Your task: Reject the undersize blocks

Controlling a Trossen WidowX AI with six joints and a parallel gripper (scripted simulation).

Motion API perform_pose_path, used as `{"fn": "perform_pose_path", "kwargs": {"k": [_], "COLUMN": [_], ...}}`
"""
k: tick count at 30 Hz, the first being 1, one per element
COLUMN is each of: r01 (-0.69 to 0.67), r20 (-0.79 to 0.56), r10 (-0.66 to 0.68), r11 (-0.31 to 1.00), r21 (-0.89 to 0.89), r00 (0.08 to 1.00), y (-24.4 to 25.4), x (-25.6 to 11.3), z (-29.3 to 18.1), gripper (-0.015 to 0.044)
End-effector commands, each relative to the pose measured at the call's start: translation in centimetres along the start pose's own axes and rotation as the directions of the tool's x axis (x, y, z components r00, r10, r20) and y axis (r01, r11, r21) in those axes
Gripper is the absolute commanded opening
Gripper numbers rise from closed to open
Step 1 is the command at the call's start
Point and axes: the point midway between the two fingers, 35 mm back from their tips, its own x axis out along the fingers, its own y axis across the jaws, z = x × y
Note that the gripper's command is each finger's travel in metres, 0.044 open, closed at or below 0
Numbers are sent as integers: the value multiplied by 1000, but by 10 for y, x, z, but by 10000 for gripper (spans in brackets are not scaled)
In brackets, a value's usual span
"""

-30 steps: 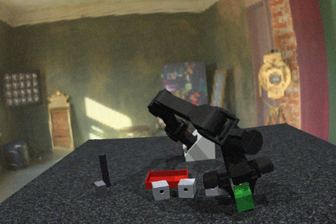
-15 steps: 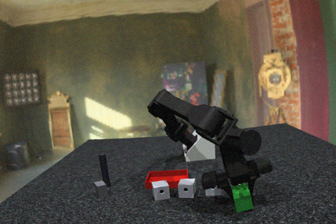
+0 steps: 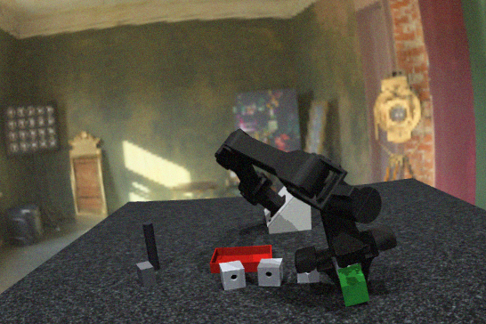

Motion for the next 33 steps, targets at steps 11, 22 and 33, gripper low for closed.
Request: {"fn": "perform_pose_path", "kwargs": {"k": [11,22,33], "r01": [-6,-6,-6], "r20": [10,10,10], "r10": [6,6,6], "r11": [1000,1000,1000], "r21": [0,-1,0], "r00": [1000,1000,1000], "y": [1,0,1], "x": [-5,-6,-6], "z": [-4,-6,-11], "gripper": [0,0,0]}}
